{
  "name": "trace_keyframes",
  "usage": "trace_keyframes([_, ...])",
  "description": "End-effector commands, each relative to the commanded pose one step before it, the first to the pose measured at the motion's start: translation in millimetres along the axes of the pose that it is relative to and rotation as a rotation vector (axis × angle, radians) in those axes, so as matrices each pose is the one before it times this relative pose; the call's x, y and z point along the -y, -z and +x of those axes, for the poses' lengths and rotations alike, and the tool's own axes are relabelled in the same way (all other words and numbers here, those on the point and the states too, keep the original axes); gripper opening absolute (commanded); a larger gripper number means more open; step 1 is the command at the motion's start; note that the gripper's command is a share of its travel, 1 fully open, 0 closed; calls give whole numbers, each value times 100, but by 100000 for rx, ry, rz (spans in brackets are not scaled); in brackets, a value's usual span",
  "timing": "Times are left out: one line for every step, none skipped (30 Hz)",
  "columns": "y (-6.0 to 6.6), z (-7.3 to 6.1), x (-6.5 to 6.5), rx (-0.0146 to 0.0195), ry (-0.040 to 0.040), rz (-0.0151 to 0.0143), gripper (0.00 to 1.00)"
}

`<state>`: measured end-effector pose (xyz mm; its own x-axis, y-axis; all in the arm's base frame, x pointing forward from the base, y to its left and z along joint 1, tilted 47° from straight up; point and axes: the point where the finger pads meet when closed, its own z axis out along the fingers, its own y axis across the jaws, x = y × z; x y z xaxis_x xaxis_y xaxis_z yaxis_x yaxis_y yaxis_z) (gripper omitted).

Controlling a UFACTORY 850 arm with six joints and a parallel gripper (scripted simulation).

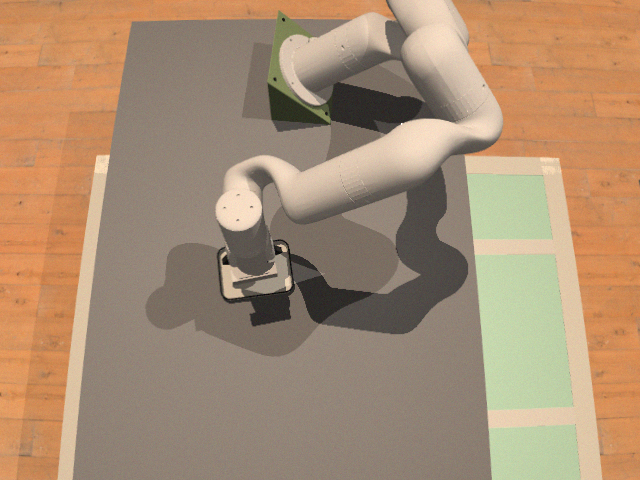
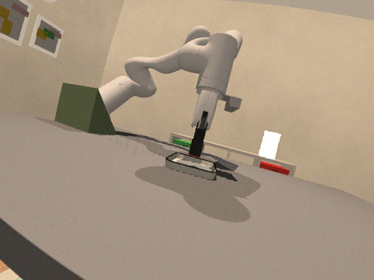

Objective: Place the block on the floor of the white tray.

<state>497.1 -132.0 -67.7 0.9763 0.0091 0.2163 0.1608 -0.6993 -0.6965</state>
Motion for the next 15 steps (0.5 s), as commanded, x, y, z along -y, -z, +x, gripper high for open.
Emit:
trace_keyframes([-619,122,-100,-205,106,-159,0])
trace_keyframes([-259,4,-15,0,0,0,0])
trace_keyframes([-249,4,-14,0,0,0,0])
trace_keyframes([-237,4,-14,0,0,0,0])
trace_keyframes([-221,4,-13,0,0,0,0])
trace_keyframes([-204,3,-12,0,0,0,0])
trace_keyframes([-184,3,-11,0,0,0,0])
trace_keyframes([-162,2,-9,0,0,0,0])
trace_keyframes([-140,2,-8,0,0,0,0])
trace_keyframes([-117,2,-7,0,0,0,0])
trace_keyframes([-94,2,-5,0,0,0,0])
trace_keyframes([-72,1,-4,0,0,0,0])
trace_keyframes([-52,1,-3,0,0,0,0])
trace_keyframes([-33,0,-2,0,0,0,0])
trace_keyframes([0,0,0,0,0,0,0])
